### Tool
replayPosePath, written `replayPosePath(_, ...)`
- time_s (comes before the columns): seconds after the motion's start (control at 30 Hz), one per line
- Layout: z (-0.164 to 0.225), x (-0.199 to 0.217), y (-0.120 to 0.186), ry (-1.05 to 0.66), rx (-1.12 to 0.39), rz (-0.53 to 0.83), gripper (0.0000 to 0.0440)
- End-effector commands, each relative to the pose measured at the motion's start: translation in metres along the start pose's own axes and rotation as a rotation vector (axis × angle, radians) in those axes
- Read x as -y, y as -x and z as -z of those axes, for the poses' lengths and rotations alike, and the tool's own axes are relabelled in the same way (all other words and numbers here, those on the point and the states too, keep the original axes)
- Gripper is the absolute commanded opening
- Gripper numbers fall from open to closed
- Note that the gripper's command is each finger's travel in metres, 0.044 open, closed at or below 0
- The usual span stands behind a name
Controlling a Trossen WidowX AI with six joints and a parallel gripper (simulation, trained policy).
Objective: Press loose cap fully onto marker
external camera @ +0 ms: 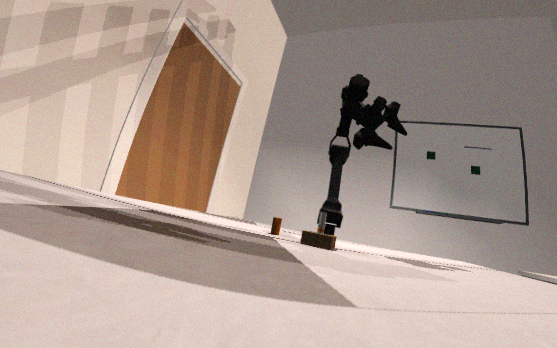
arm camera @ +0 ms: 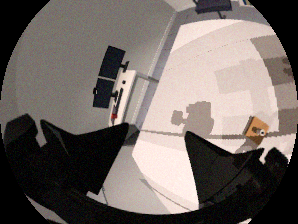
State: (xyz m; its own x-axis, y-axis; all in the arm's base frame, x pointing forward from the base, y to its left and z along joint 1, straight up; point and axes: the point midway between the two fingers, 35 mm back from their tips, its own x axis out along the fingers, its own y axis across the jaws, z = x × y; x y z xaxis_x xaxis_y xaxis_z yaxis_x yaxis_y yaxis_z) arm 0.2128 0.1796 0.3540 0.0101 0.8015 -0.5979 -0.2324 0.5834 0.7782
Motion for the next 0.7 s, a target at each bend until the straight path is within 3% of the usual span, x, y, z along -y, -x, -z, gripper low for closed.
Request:
replayPosePath(0.0, -0.006, 0.008, 0.006, -0.001, 0.028, 0.021, 0.0328)
replayPosePath(0.67, -0.029, 0.055, 0.037, -0.052, 0.158, 0.14, 0.0326)
